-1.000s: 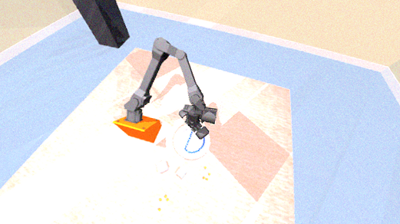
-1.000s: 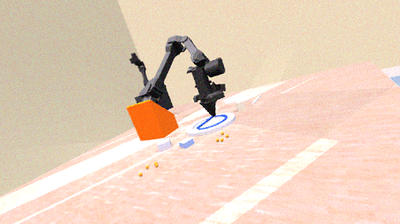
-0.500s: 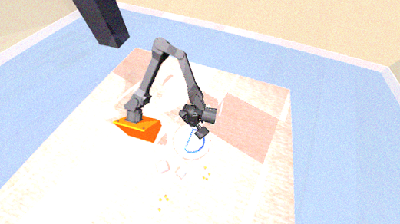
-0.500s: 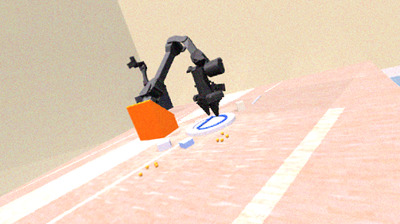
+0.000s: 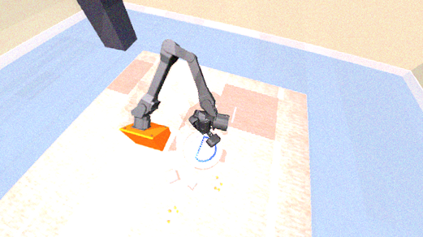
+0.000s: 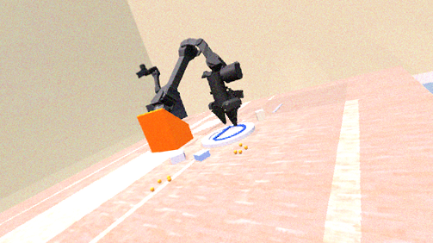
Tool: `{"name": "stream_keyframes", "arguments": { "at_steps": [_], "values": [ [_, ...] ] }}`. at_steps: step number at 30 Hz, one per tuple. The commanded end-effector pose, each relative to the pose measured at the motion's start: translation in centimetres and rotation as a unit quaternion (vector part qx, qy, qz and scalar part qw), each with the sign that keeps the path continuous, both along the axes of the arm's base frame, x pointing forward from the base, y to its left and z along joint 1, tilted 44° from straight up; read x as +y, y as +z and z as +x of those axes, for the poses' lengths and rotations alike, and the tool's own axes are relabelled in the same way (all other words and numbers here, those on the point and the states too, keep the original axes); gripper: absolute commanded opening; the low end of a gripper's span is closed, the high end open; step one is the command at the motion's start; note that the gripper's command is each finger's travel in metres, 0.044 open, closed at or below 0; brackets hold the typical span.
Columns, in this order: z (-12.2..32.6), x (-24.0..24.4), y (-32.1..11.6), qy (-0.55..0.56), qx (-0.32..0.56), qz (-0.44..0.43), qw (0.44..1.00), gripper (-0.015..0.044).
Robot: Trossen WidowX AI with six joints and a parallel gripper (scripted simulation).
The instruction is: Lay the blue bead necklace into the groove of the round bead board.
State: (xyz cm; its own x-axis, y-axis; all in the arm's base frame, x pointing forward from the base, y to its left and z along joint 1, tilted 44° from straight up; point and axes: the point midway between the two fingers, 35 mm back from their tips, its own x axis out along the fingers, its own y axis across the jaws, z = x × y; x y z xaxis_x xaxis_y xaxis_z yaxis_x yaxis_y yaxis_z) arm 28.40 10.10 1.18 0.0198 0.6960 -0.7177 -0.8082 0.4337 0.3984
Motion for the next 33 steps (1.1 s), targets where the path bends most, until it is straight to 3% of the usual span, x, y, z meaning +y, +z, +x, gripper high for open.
{"name": "stream_keyframes", "arguments": {
  "at_steps": [1,4,6,9,12,16,21,23,33],
  "values": [
    [0.1,0.0,0.1,0.002,-0.003,0.002,1.000,0.0440],
    [0.1,0.0,0.1,0.002,-0.003,0.002,1.000,0.0440],
    [0.2,-0.4,-0.1,-0.027,0.025,0.001,0.999,0.0387],
    [0.4,-2.3,-1.2,-0.152,0.144,0.000,0.978,0.0309],
    [0.4,-4.3,-2.3,-0.282,0.266,0.001,0.922,0.0230],
    [0.2,-7.0,-3.8,-0.438,0.415,0.006,0.798,0.0125],
    [-0.6,-10.1,-5.5,-0.590,0.567,0.015,0.575,0.0120],
    [-0.9,-10.8,-5.9,-0.617,0.595,0.017,0.514,0.0120],
    [-0.9,-10.9,-6.0,-0.623,0.601,0.017,0.500,0.0120]
  ]
}}
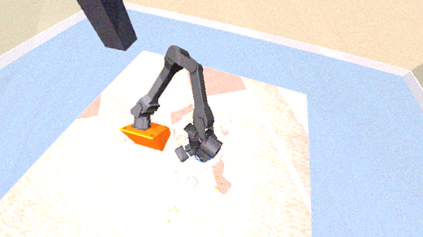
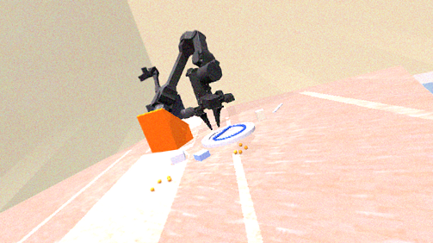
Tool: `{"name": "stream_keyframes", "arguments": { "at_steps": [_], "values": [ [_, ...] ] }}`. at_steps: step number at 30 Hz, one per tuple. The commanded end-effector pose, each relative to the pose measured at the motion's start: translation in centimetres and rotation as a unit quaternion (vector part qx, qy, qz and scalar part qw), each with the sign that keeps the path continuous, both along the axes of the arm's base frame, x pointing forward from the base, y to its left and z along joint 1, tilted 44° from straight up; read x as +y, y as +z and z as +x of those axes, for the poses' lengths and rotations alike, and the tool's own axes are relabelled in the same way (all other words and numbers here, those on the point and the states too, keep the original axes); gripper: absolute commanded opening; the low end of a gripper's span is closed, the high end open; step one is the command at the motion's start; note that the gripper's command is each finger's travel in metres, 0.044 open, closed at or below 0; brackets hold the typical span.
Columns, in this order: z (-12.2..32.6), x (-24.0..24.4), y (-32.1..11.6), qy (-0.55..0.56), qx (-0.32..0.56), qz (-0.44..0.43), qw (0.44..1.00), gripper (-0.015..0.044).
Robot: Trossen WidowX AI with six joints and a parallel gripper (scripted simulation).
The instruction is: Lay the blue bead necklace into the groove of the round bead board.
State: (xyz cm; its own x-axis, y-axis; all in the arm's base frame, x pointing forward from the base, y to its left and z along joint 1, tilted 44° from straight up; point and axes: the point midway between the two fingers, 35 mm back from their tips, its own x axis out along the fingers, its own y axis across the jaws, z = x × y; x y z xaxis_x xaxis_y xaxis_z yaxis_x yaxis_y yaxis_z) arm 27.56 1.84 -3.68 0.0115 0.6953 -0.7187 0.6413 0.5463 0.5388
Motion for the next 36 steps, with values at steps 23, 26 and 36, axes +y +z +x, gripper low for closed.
{"name": "stream_keyframes", "arguments": {
  "at_steps": [23,26,36],
  "values": [
    [0.2,-2.1,-1.8,-0.164,0.147,0.001,0.975,0.0120],
    [0.2,-1.8,-2.0,-0.164,0.148,0.001,0.975,0.0120],
    [0.1,-0.7,-3.2,-0.165,0.151,0.002,0.975,0.0120]
  ]
}}
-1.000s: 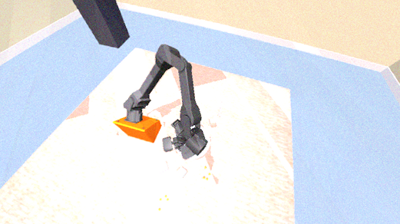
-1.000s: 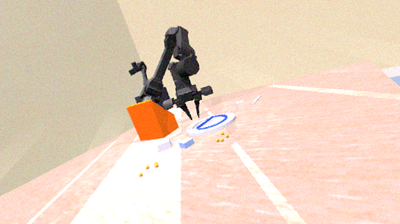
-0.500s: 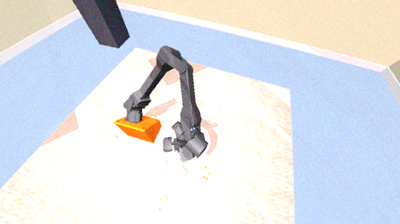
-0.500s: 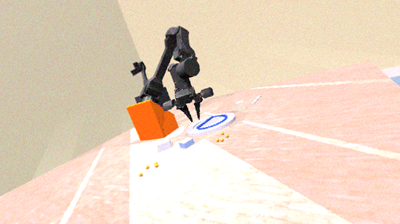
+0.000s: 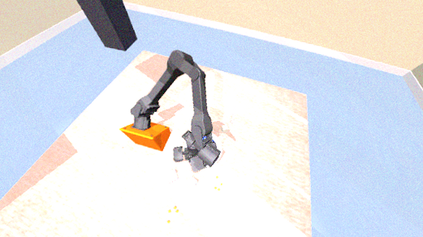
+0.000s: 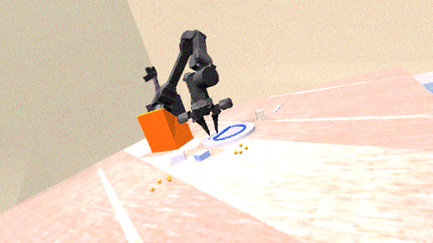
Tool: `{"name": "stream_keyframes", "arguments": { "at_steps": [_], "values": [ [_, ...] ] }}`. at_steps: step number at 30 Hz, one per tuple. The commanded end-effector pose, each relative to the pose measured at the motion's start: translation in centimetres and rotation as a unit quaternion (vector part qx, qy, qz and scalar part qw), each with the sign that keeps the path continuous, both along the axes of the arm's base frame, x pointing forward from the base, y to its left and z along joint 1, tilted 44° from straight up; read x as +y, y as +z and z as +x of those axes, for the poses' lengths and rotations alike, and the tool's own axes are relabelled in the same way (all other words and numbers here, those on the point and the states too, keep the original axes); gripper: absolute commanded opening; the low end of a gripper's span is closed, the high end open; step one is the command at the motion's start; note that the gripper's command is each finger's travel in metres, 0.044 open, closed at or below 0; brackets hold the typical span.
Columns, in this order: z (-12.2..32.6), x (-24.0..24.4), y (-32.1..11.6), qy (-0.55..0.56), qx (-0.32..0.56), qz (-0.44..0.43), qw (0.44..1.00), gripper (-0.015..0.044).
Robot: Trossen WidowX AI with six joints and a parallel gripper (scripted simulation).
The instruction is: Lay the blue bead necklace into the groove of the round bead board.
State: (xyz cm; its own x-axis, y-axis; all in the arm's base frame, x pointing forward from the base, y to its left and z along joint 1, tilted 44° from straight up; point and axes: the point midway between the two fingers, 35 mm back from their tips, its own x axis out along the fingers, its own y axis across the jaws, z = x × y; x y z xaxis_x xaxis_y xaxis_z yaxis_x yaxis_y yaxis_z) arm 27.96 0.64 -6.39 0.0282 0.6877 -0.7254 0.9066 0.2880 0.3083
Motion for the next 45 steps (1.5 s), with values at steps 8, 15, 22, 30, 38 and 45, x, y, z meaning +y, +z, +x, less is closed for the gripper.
{"name": "stream_keyframes", "arguments": {
  "at_steps": [8,15,22,30,38,45],
  "values": [
    [-0.40,1.36,-1.26,-0.004,0.008,0.005,1.000,0.0120],
    [-0.20,1.18,-1.15,-0.001,0.004,0.002,1.000,0.0067],
    [-0.20,1.18,-1.15,-0.001,0.004,0.002,1.000,0.0000],
    [-0.20,1.18,-1.15,-0.001,0.004,0.002,1.000,0.0000],
    [-0.20,1.18,-1.15,-0.001,0.004,0.002,1.000,0.0000],
    [-0.27,1.06,-1.00,-0.002,0.005,0.003,1.000,0.0000]
  ]
}}
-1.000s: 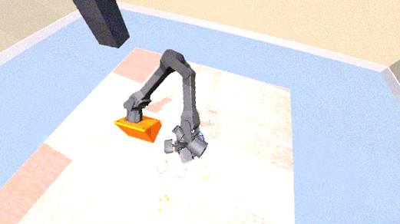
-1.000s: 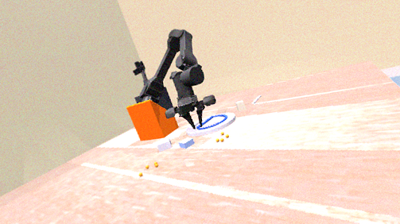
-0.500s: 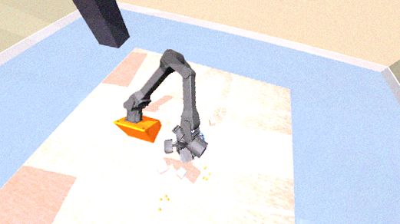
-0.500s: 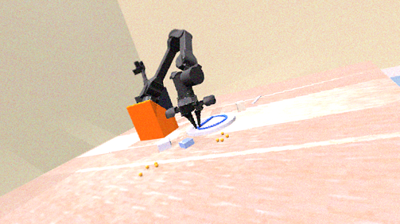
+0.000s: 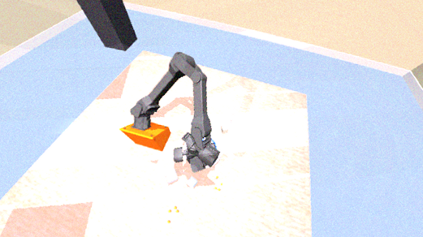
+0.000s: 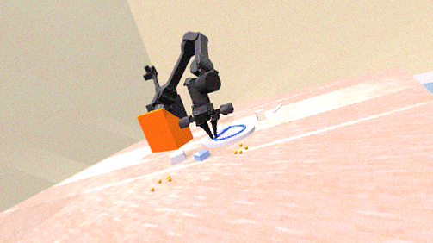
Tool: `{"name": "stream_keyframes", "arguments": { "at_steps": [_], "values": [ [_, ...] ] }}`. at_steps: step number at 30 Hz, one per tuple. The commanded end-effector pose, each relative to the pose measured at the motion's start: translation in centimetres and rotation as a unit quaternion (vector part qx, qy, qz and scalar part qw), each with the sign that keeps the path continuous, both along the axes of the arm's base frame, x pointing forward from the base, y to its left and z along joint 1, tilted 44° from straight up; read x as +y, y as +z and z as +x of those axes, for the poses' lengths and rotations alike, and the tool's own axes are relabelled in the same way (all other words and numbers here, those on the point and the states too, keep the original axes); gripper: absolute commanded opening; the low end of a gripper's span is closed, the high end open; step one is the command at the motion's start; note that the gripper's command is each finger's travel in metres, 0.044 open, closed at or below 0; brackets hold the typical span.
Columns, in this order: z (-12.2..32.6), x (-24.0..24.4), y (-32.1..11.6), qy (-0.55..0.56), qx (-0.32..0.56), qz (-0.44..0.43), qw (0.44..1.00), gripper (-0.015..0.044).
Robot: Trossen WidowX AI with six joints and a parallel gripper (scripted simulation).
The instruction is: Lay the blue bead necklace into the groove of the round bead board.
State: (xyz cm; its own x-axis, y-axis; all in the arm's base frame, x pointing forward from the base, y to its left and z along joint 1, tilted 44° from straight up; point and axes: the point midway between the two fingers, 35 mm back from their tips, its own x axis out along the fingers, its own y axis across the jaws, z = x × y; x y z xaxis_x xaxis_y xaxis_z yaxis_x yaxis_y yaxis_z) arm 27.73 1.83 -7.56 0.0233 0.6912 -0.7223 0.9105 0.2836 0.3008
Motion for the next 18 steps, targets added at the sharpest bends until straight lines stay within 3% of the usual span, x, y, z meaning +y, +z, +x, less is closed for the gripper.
{"name": "stream_keyframes", "arguments": {
  "at_steps": [1,18],
  "values": [
    [-0.11,-0.28,0.34,-0.001,0.002,0.002,1.000,0.0000],
    [-0.39,-0.14,-0.31,-0.002,0.003,0.002,1.000,0.0000]
  ]
}}
